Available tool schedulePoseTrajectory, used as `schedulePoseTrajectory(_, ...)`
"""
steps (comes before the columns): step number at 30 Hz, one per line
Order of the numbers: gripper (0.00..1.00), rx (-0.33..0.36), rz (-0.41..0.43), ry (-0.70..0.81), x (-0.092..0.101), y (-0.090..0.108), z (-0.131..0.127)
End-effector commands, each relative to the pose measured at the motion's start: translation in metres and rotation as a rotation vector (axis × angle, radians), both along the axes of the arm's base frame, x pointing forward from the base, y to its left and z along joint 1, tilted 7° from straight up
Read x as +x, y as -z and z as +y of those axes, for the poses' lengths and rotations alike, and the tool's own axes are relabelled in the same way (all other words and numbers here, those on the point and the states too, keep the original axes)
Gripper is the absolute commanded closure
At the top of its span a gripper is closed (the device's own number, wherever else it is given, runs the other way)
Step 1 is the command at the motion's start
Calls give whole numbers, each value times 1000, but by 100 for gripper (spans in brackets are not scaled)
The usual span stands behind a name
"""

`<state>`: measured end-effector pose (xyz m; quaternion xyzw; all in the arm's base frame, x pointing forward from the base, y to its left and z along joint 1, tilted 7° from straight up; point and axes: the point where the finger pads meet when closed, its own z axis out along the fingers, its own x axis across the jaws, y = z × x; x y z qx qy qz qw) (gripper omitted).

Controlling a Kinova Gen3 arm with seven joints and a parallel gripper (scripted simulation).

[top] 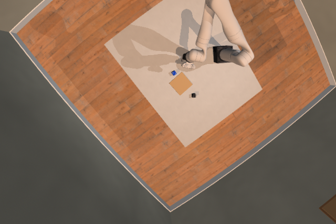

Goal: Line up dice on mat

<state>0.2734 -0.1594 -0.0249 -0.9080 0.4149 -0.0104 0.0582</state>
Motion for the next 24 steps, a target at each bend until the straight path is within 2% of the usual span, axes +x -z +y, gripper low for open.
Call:
schedulePoseTrajectory(1,0,-1,-1,0,0,0,0)
schedulePoseTrajectory(18,0,-1,-1,0,1,0,0)
schedulePoseTrajectory(21,0,-1,-1,0,6,-1,-1)
schedulePoseTrajectory(24,0,-1,-1,0,19,-2,-1)
